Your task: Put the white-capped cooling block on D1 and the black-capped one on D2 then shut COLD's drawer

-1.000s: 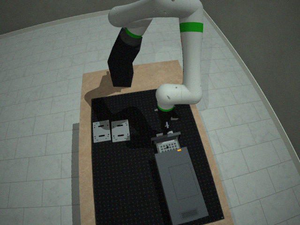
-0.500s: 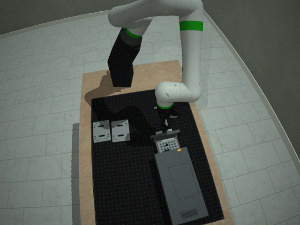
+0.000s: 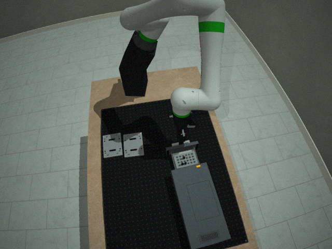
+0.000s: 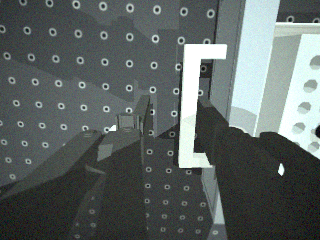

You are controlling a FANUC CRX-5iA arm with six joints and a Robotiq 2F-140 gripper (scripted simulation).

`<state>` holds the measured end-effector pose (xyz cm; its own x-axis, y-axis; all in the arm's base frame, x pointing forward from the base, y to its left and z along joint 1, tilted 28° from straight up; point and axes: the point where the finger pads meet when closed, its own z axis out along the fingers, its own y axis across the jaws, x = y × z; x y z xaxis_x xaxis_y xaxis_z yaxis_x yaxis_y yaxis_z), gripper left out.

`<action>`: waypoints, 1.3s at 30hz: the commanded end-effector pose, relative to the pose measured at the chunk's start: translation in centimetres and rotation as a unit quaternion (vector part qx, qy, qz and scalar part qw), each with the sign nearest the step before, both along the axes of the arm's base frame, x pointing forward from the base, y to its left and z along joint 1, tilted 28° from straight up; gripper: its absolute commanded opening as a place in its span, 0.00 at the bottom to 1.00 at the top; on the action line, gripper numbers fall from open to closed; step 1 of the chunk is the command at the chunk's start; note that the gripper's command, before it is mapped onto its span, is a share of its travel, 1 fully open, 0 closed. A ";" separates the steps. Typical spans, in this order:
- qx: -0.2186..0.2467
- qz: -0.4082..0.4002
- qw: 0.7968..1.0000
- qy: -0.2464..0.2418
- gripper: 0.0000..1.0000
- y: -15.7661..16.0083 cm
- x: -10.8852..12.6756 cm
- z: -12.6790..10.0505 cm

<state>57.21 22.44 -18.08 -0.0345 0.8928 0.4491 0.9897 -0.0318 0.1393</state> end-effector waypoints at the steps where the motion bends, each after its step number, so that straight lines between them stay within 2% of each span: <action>1: 0.000 0.000 1.000 -0.001 0.34 0.0 -0.3 0.0; 39: 0.000 0.000 1.000 -0.001 0.34 0.1 -4.3 -0.5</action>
<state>53.20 22.57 -18.64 -0.0346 0.8928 0.4491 0.9897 -0.0319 0.1398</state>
